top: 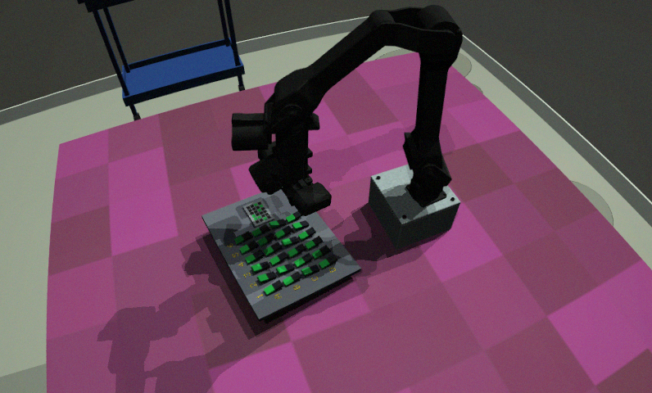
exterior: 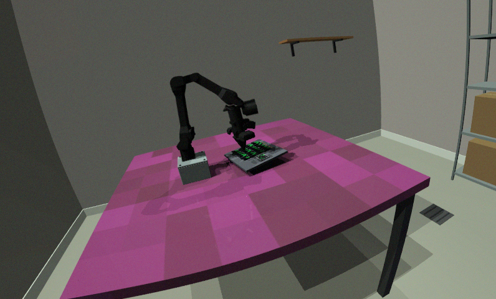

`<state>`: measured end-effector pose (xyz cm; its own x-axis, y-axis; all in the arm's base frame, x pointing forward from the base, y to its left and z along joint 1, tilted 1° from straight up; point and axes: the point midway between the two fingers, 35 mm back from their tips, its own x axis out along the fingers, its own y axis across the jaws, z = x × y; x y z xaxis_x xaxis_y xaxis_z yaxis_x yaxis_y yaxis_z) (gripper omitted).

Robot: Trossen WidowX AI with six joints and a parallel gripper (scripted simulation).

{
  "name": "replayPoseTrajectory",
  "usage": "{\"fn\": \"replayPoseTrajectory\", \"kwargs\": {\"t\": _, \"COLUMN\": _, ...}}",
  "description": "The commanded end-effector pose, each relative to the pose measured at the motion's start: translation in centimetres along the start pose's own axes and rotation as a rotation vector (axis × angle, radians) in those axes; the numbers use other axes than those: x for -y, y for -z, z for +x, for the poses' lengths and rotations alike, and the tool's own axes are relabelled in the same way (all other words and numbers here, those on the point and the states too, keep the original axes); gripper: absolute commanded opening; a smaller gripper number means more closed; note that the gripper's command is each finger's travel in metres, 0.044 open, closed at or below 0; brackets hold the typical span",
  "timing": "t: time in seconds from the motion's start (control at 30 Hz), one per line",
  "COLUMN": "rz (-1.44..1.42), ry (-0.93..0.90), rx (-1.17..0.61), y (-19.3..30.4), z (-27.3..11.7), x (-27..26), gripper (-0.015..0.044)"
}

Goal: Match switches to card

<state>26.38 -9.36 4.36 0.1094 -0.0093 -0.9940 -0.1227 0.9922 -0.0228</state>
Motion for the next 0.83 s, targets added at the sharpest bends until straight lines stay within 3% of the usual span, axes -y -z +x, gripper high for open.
{"fn": "replayPoseTrajectory", "kwargs": {"t": 0.0, "rz": 0.000, "ry": 0.007, "rx": 0.029, "y": -0.3, "z": -2.3, "x": 0.2, "gripper": 0.0000}}
{"fn": "replayPoseTrajectory", "kwargs": {"t": 0.3, "rz": 0.000, "ry": 0.002, "rx": 0.032, "y": -5.2, "z": -3.1, "x": -6.3, "gripper": 0.0000}}
{"fn": "replayPoseTrajectory", "kwargs": {"t": 0.8, "rz": 0.000, "ry": 0.001, "rx": 0.033, "y": -5.3, "z": -3.1, "x": -6.6, "gripper": 0.0000}}
